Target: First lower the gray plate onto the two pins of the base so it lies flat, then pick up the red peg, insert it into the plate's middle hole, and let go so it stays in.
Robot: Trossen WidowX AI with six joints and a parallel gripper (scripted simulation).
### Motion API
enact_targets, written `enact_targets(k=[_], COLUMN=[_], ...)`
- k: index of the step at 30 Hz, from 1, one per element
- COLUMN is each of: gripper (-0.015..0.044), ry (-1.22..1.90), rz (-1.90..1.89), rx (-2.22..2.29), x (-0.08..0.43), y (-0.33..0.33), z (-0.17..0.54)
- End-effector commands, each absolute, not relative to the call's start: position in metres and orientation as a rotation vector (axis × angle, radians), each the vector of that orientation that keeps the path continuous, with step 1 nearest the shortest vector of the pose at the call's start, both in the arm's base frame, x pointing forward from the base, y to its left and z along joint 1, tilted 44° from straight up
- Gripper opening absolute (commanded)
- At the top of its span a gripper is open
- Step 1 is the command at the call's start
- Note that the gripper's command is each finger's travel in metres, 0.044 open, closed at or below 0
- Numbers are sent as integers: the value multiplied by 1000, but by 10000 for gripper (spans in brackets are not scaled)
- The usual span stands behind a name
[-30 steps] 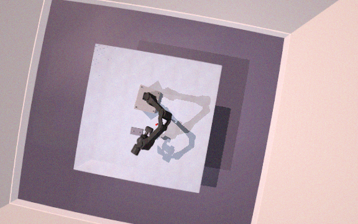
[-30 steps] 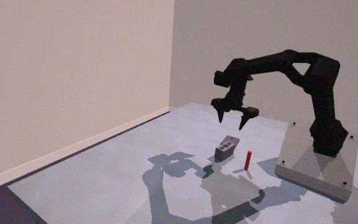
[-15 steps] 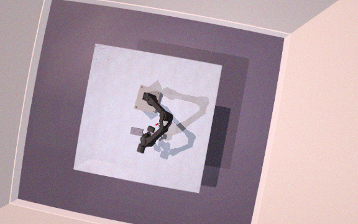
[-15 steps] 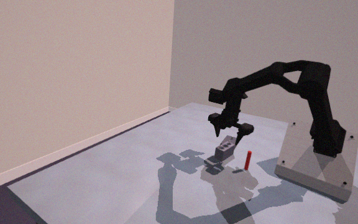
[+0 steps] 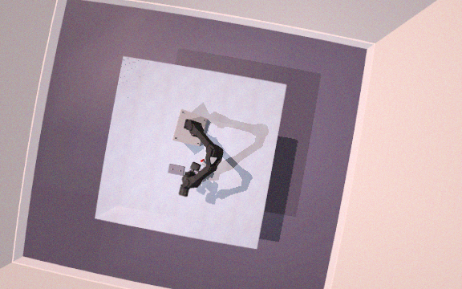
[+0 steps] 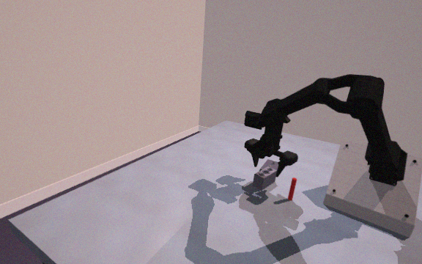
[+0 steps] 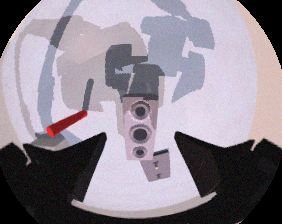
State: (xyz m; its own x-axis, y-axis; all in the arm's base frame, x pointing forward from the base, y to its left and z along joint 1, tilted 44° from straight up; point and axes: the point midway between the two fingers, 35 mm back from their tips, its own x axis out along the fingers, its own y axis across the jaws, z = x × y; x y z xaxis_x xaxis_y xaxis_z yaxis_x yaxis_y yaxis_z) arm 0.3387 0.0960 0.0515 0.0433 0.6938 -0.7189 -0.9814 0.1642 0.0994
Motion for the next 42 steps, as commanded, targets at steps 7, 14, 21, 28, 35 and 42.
enact_targets(k=[7, 14, 21, 28, 35, 42], gripper=[440, 440, 440, 361, 177, 111], ry=[736, 736, 735, 734, 734, 734], rz=[1362, 1362, 1362, 1363, 1363, 1363], rx=[-481, -480, -479, -478, -478, -478], x=[339, 340, 339, 339, 339, 339], y=[108, 116, 124, 127, 127, 127], z=[39, 31, 24, 21, 21, 21])
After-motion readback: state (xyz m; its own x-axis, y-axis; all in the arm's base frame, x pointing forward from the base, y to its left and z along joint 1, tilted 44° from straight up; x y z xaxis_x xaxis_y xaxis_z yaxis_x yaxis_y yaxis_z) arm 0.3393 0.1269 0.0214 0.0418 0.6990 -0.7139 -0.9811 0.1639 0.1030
